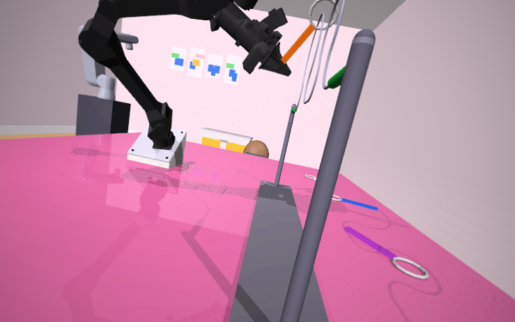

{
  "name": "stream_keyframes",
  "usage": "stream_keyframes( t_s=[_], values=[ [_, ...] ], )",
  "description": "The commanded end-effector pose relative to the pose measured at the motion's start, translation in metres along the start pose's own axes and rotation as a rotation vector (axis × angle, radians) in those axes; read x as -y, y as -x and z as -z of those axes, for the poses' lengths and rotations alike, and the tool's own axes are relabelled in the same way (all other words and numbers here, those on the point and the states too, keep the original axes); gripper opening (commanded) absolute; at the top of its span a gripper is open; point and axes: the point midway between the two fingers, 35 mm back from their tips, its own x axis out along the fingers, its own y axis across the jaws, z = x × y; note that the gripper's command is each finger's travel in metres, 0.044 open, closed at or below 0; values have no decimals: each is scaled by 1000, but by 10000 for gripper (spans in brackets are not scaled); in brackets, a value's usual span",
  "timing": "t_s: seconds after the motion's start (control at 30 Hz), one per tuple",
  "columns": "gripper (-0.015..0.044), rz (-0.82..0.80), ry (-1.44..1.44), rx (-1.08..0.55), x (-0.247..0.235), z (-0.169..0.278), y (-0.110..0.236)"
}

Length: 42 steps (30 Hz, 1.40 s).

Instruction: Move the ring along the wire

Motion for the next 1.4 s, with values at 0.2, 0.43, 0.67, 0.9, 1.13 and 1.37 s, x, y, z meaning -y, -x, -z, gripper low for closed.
stream_keyframes(
  t_s=[0.2, 0.43, 0.67, 0.9, 1.13, 1.37],
  values=[
    [-150, 56, 105, 14, 3, 0, -1],
    [-150, 99, 181, 24, 7, 0, -1],
    [-150, 141, 257, 34, 10, -1, -1],
    [-150, 183, 333, 45, 13, -2, -1],
    [-150, 225, 409, 55, 16, -3, -1],
    [-150, 267, 485, 66, 19, -4, -1]
  ],
)
